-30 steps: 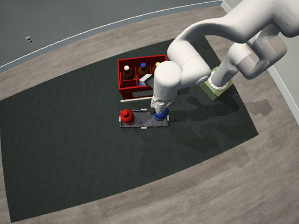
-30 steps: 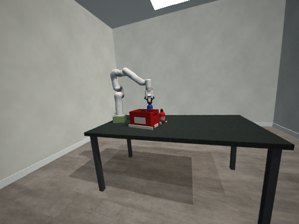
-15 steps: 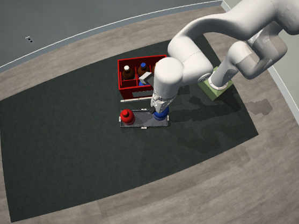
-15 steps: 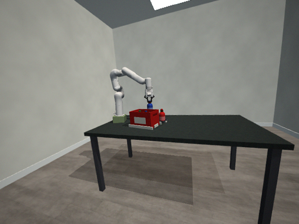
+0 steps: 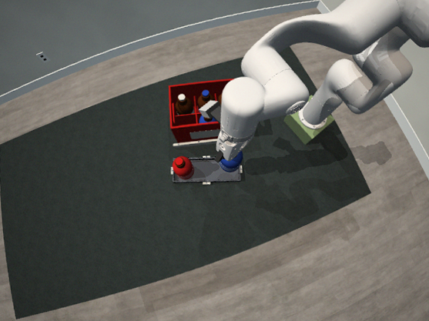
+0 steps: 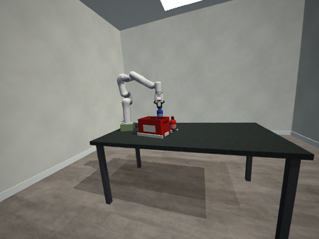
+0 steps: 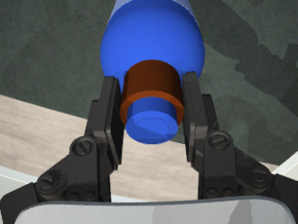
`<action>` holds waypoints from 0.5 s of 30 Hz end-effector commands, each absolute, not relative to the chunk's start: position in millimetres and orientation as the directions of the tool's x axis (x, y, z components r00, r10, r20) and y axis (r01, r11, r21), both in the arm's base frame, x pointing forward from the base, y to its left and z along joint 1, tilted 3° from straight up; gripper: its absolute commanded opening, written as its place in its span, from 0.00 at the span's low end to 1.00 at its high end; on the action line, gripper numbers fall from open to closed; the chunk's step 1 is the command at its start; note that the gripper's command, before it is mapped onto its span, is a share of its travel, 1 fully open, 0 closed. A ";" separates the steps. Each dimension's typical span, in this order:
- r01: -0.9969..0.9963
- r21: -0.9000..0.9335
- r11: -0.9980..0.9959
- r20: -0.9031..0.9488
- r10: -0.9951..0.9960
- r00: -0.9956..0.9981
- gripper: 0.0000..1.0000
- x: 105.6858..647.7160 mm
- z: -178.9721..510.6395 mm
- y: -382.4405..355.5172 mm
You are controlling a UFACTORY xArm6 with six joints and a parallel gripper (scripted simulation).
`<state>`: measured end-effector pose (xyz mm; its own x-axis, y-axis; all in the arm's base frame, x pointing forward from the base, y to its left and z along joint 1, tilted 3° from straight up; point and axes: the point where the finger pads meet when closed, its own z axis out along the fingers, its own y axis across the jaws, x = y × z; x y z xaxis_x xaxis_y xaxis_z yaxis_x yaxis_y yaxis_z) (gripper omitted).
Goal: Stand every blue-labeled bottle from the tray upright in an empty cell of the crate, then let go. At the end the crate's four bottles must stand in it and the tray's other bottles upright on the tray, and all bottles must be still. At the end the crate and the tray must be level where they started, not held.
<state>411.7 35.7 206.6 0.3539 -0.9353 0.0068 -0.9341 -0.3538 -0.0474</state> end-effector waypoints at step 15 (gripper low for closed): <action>-0.934 -0.052 -0.354 0.008 -0.935 0.354 0.00 412.7 212.3 35.7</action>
